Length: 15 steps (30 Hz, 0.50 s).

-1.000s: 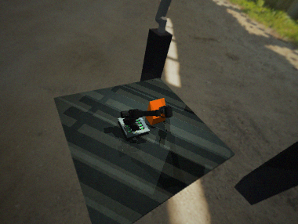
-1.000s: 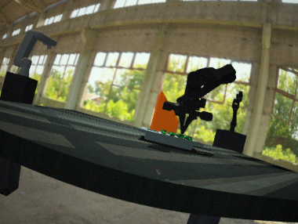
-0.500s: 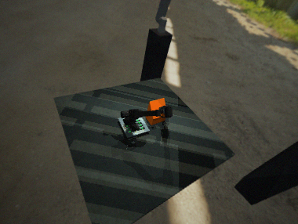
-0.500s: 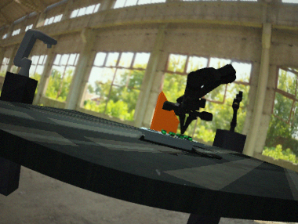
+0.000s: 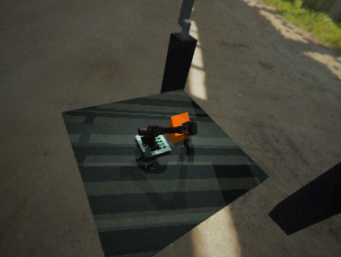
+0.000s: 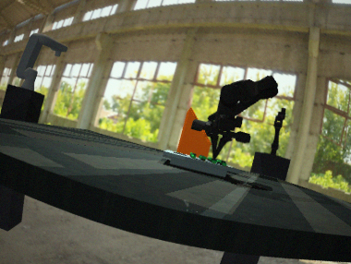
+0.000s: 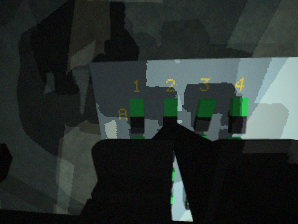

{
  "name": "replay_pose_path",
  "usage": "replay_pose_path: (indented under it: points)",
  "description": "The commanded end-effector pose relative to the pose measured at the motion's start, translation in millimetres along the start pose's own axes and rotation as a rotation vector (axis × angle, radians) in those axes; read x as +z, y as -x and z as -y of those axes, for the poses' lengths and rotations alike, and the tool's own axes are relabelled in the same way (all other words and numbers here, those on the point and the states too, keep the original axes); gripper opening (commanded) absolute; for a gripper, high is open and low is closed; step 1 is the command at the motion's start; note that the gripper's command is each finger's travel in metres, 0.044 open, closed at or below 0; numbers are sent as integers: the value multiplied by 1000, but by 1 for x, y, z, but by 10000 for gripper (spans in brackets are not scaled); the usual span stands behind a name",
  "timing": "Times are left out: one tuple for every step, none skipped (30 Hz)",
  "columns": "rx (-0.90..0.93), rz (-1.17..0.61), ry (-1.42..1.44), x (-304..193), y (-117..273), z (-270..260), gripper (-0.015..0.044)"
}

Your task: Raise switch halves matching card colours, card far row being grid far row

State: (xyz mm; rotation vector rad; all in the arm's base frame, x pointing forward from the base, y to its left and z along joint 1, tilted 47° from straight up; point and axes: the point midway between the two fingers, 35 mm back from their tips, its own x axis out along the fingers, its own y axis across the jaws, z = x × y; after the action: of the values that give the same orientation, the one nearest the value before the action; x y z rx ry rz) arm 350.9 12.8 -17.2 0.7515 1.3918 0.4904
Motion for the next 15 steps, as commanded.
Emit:
replay_pose_path:
  points:
    - [3, -1, -6, -1, -1, 0, 0]
    - [3, -1, -6, -1, -1, 0, 0]
    - [3, -1, -6, -1, -1, 0, 0]
    - [3, -1, -6, -1, -2, 0, 0]
    - [3, -1, -6, -1, -2, 0, 0]
    - [3, -1, -6, -1, -2, 0, 0]
    - [3, -1, -6, -1, -2, 0, 0]
    - [3, -1, -6, -1, -2, 0, 0]
    - [3, -1, -6, -1, -2, 0, 0]
    - [3, -1, -6, -1, -2, 0, 0]
    - [3, -1, -6, -1, -3, 0, 0]
    - [3, -1, -6, -1, -3, 0, 0]
    - [3, -1, -6, -1, -3, 0, 0]
    - [3, -1, -6, -1, -3, 0, 0]
    - [3, -1, -6, -1, -3, 0, 0]
